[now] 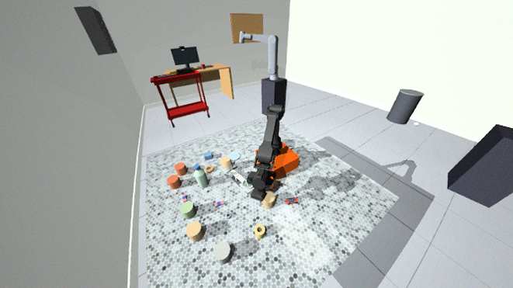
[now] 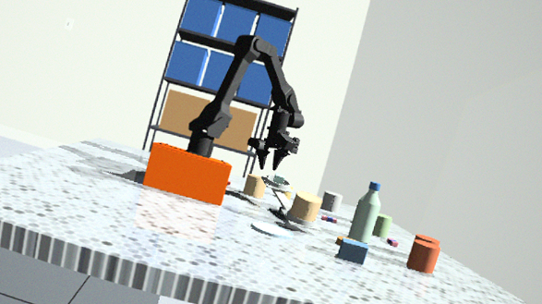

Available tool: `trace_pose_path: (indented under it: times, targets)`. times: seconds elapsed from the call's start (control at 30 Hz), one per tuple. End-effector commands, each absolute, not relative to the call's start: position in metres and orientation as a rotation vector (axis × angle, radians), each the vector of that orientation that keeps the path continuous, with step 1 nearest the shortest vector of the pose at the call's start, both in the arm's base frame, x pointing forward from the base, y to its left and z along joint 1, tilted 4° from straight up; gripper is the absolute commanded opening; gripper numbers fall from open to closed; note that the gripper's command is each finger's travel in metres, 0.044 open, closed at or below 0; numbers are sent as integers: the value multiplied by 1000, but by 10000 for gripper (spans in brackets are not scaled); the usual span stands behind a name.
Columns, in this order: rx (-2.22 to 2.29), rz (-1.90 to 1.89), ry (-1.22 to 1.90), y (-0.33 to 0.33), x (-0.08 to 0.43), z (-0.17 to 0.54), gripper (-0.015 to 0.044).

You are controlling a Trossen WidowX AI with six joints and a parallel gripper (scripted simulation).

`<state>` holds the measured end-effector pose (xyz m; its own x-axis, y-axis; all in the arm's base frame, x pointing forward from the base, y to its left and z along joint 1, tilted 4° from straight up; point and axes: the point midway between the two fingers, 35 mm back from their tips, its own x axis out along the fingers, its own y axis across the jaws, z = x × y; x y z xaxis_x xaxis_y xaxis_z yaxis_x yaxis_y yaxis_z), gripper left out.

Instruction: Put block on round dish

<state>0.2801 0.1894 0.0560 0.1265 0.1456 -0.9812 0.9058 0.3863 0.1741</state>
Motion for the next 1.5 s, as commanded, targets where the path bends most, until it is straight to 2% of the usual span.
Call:
trace_pose_path:
  times: [0.0,0.77,1.47]
  targets:
    - [952,-637,1372,183,282,61,260]
    - [286,-78,1457,142,289,69,260]
    - [-326,424,1412,102,290,77,260]
